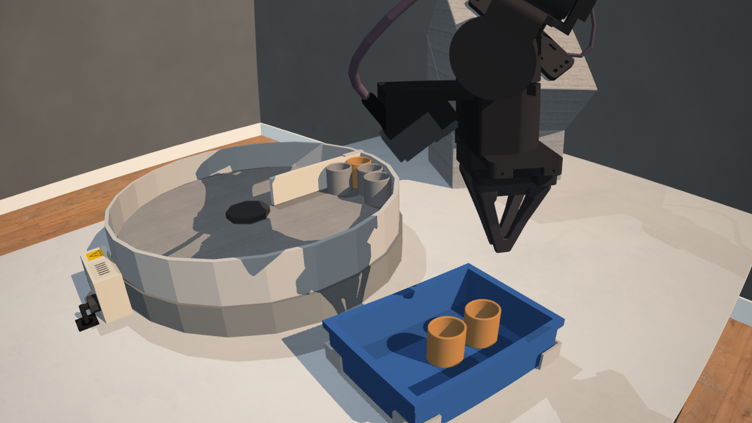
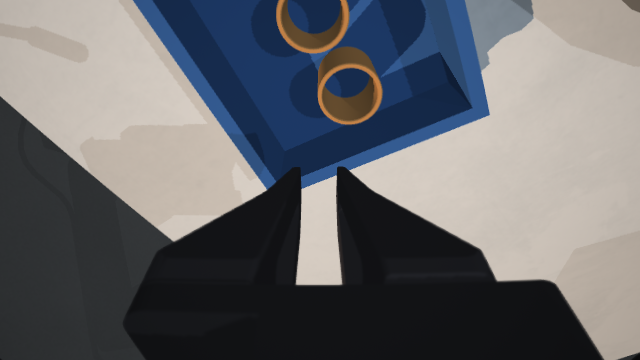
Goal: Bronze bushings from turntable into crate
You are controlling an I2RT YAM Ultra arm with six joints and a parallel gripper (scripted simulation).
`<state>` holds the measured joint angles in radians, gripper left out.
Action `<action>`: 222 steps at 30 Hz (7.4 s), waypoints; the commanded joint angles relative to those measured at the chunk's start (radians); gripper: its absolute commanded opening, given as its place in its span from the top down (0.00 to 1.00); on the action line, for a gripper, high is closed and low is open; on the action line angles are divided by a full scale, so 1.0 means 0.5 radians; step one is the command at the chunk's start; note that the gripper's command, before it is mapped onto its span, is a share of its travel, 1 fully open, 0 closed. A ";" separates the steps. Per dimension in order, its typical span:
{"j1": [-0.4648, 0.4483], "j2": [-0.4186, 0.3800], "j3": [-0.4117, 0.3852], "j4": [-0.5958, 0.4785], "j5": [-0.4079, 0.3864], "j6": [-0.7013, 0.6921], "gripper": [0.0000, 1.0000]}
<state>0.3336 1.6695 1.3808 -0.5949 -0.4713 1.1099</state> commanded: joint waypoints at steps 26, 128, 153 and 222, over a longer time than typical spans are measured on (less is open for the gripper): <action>-0.043 -0.029 0.054 -0.042 0.004 -0.014 0.84; -1.588 0.853 -0.745 0.517 -0.667 -1.809 0.85; -1.604 0.845 -0.743 0.515 -0.663 -1.797 0.85; -1.584 0.870 -0.693 0.487 -0.658 -1.781 0.85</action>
<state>-0.4492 2.1239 1.0069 -0.3313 -0.7986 0.2123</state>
